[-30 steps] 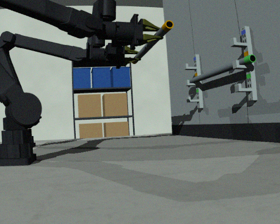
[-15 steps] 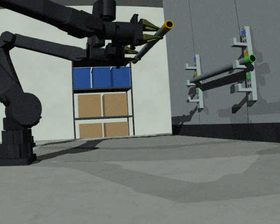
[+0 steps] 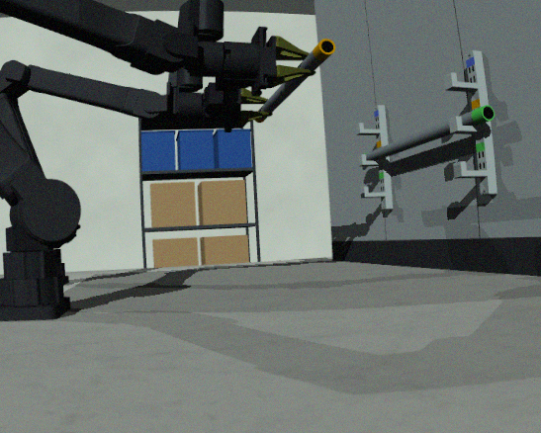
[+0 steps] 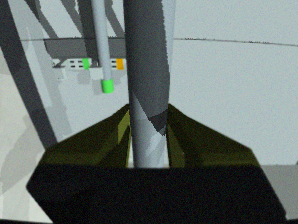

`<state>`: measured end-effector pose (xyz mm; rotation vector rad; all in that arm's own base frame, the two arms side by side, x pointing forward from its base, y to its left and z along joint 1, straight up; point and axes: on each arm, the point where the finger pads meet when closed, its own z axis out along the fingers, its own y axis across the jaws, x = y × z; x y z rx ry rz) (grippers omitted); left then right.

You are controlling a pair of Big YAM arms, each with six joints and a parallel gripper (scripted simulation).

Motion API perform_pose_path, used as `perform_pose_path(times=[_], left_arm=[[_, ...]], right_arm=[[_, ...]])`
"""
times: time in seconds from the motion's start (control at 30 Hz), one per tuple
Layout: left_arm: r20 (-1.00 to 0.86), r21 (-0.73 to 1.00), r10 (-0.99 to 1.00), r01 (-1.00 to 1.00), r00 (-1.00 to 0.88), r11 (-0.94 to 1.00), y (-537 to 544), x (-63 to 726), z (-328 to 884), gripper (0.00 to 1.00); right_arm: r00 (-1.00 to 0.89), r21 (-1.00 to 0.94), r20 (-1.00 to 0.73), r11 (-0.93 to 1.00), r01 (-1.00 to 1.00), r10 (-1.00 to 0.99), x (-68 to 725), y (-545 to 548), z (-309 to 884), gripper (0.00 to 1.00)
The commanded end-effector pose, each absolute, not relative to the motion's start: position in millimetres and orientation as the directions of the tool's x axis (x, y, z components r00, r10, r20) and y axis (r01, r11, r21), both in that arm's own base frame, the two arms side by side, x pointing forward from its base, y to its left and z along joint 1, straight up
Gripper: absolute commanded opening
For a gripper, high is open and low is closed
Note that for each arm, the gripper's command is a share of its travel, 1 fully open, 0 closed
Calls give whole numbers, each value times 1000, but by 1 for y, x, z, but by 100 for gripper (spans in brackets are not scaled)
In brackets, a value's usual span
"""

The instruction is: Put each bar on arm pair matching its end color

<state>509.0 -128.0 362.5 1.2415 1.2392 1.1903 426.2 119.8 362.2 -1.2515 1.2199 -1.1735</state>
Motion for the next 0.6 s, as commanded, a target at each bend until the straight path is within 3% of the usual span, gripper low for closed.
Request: perform_pose_path(times=[0.0,0.57], left_arm=[[-11,1000,1000,-25,-7,11,-128,511,390,0],[-11,1000,1000,-25,-7,11,-129,512,388,0]], right_arm=[[8,-999,-28,28,40,-1000,422,112,396,0],[8,-999,-28,28,40,-1000,423,112,394,0]])
